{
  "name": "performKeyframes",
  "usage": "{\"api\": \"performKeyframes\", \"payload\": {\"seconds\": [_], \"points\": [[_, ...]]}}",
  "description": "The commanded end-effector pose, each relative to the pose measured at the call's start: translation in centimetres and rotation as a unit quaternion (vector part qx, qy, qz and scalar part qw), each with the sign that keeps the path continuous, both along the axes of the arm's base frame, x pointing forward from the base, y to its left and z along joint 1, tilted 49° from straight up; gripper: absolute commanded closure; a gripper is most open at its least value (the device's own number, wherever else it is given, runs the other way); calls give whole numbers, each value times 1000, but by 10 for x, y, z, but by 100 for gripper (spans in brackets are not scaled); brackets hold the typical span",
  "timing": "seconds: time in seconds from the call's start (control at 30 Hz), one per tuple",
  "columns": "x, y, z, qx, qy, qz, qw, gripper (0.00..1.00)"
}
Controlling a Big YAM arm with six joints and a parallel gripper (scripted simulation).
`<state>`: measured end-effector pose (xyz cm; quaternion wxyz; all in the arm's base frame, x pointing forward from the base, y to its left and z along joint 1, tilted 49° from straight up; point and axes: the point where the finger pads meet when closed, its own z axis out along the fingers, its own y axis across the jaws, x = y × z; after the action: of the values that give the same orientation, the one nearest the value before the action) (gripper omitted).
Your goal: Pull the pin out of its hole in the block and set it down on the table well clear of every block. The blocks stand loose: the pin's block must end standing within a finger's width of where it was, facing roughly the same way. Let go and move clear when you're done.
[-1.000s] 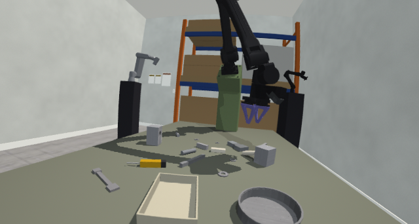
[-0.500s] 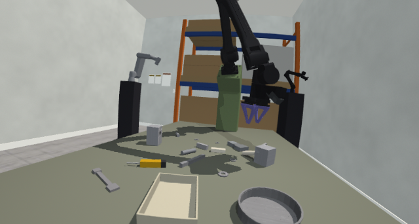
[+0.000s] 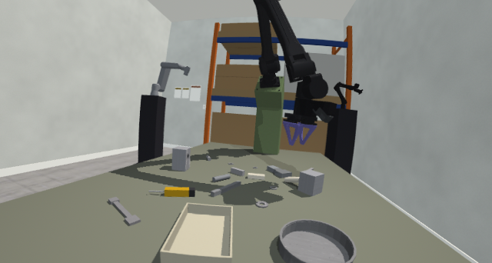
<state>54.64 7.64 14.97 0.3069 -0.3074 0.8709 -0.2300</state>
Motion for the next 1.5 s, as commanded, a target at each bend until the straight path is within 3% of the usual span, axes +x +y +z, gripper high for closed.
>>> {"api": "performKeyframes", "payload": {"seconds": [0.0, 0.27, 0.57, 1.1, 1.47], "points": [[1, 9, -1, 14, -12, 4, 1000, 40], [17, 7, -13, 45, -43, 6, 998, 40], [17, 7, -13, 45, -43, 6, 998, 40], [25, -23, -35, 44, -32, -19, 998, 40], [24, -18, -30, 44, -35, -14, 998, 40]]}}
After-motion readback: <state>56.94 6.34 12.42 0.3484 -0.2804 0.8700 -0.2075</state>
